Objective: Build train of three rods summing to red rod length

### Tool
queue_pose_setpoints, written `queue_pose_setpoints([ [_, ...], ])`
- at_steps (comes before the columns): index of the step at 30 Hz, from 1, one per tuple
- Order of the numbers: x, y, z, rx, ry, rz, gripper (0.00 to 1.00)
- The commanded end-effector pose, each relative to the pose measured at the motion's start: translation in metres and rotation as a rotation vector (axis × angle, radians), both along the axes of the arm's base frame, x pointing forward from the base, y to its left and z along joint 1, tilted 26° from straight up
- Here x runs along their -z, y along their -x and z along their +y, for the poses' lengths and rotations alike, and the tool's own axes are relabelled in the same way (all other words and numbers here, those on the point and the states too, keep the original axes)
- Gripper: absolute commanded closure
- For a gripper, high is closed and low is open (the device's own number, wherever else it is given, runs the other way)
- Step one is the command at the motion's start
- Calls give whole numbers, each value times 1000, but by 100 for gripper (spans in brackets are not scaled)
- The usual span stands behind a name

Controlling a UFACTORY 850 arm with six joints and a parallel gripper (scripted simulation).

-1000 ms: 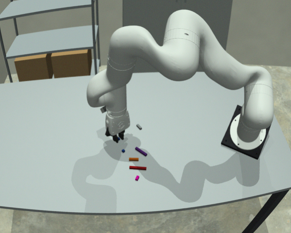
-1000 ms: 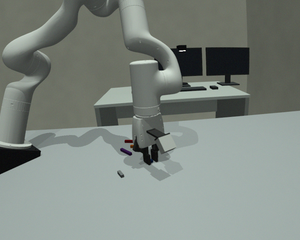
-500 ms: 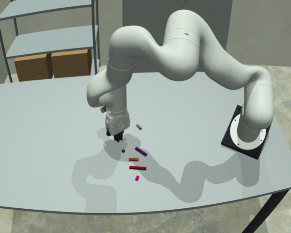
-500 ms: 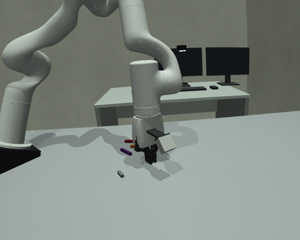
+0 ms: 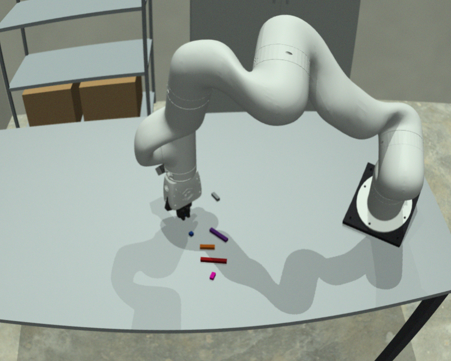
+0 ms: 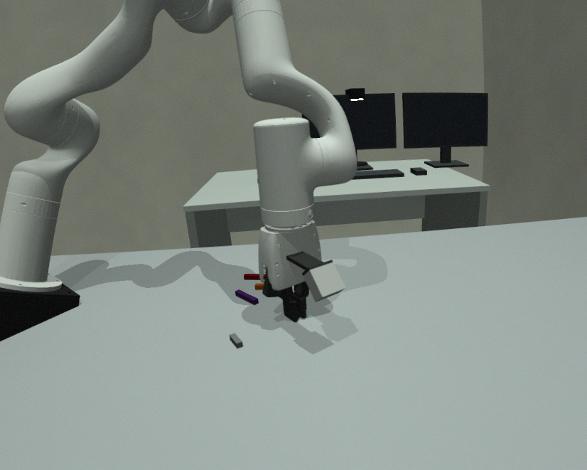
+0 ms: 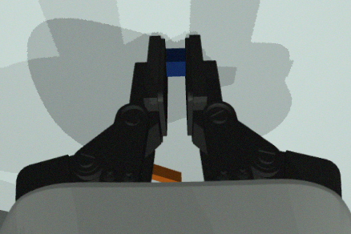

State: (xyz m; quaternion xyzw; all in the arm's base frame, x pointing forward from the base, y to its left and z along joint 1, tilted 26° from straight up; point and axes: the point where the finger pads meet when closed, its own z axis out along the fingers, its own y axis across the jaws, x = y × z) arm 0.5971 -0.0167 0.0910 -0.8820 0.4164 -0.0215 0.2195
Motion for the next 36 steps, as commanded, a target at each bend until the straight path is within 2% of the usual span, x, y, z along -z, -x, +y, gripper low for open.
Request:
queue_pose_setpoints([
  [1,-1,-1,0,0,0,-2,96],
  [16,-6,1,-3,0,0,-2,96],
  [19,-18,4,-8,0,0,-2,96],
  [24,-50,11,-21,0,0,-2,96],
  [26,-50,11,-21,0,0,-2,96],
  [31,-81,19,-33,0,0,-2,96],
  [36,-91,22,-37,0,0,-2,96],
])
